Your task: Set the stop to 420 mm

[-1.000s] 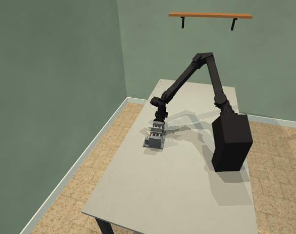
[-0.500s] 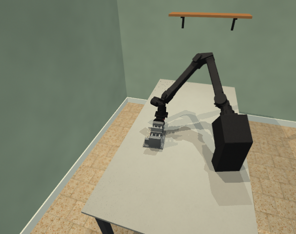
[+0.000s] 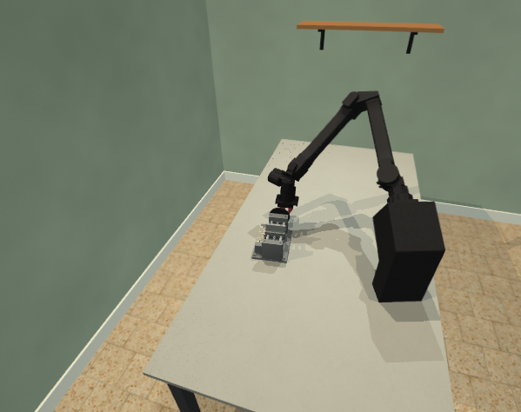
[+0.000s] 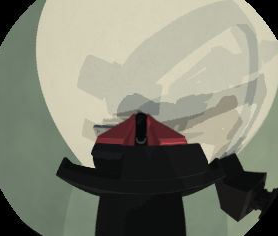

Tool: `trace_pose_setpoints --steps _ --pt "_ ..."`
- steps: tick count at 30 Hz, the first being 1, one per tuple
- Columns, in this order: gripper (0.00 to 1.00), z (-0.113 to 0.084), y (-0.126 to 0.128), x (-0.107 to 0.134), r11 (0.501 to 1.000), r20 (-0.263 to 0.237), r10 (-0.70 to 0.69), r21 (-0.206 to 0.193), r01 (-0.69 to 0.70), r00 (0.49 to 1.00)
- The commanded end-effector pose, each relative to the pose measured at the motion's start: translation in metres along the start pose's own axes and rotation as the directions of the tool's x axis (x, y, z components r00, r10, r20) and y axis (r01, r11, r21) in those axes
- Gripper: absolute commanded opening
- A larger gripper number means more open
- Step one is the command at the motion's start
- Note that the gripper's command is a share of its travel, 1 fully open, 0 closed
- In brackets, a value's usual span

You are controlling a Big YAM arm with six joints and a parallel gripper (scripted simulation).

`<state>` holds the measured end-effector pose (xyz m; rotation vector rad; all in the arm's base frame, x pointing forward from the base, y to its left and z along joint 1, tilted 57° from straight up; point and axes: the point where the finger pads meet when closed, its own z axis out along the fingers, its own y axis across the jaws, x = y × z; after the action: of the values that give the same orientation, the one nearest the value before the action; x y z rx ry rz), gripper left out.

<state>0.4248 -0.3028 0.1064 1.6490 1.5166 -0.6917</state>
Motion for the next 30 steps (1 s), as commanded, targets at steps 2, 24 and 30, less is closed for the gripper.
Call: trace_pose_setpoints --steps 2,24,30 --pt "0.06 -0.008 -0.006 -0.007 1.0 0.016 0.013 0.007 -0.013 1.0" --pt "0.06 -0.037 -0.006 0.0 1.0 0.012 0.002 -0.011 -0.002 1.0" --pt "0.06 -0.048 -0.004 -0.001 1.0 0.013 0.004 -0.013 -0.004 1.0"
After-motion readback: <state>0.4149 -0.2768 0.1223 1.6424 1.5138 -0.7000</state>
